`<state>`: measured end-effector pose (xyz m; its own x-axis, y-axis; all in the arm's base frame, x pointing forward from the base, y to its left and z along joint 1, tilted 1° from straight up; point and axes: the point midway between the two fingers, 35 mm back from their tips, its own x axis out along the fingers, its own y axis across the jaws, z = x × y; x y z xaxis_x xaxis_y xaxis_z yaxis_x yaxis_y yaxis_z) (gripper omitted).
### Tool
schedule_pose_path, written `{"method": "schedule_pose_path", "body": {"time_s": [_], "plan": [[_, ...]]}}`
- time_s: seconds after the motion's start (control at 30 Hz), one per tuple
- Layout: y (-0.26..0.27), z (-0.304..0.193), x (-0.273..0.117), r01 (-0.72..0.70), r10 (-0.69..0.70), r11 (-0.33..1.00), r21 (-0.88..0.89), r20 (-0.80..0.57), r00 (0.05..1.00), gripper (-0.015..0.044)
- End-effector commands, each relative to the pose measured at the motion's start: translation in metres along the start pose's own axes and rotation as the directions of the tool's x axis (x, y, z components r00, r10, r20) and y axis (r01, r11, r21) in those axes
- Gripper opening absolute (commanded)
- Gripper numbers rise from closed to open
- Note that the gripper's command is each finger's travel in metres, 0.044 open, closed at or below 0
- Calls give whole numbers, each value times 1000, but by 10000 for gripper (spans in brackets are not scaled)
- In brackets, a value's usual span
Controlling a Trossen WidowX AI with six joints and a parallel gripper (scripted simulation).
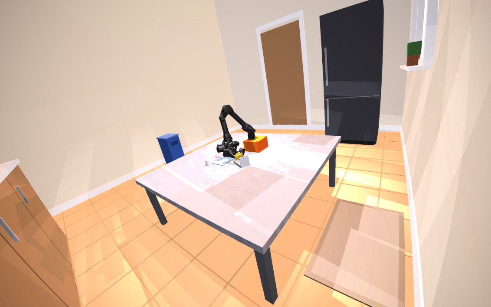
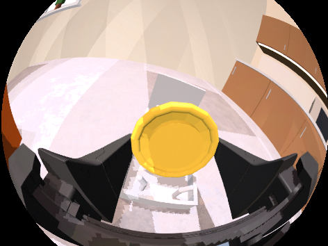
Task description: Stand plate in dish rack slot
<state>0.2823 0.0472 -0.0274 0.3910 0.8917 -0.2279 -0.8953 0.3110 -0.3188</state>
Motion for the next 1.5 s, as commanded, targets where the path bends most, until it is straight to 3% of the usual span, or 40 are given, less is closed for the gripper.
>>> {"method": "schedule_pose_path", "body": {"time_s": [0.0,0.17,0.67,1.0,1.47], "plan": [[0,0,0,-1,1,1000,3,0,1000,0],[0,0,0,-1,1,1000,3,0,1000,0],[0,0,0,0,0,1000,0,0,1000,394],[4,5,10,-46,46,999,6,1,999,400],[-33,107,-19,4,-5,1000,21,26,1000,400]]}}
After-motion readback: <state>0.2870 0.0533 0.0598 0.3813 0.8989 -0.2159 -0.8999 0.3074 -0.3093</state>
